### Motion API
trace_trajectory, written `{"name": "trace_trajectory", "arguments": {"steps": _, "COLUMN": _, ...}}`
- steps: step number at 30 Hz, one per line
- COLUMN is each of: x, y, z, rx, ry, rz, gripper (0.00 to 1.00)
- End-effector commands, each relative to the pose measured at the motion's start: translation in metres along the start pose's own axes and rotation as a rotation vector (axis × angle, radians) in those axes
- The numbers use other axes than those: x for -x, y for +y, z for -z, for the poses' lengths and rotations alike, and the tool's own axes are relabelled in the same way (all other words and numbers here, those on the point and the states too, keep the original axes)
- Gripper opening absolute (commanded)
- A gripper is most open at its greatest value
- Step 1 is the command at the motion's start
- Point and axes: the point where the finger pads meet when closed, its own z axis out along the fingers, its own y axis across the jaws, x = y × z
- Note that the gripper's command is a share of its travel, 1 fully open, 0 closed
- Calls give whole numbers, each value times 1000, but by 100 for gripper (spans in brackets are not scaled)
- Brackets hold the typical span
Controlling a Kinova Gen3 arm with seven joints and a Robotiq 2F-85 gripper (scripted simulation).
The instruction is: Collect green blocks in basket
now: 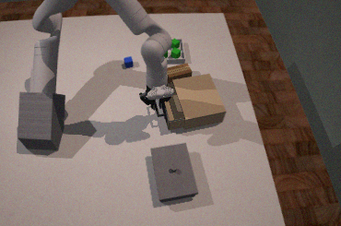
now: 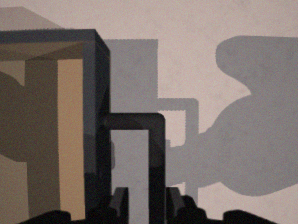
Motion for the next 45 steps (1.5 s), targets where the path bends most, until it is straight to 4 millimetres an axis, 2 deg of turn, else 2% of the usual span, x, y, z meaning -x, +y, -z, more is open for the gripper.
{"name": "trace_trajectory", "arguments": {"steps": 1, "x": 0, "y": -4, "z": 1, "rx": -1, "ry": 1, "rz": 0, "gripper": 30}}
{"name": "trace_trajectory", "arguments": {"steps": 17, "x": 0, "y": -39, "z": 1, "rx": -1, "ry": 1, "rz": 0, "gripper": 30}}
{"name": "trace_trajectory", "arguments": {"steps": 28, "x": 0, "y": -56, "z": 1, "rx": -1, "ry": 1, "rz": 0, "gripper": 30}}
{"name": "trace_trajectory", "arguments": {"steps": 45, "x": 0, "y": -64, "z": 1, "rx": -1, "ry": 1, "rz": 0, "gripper": 30}}
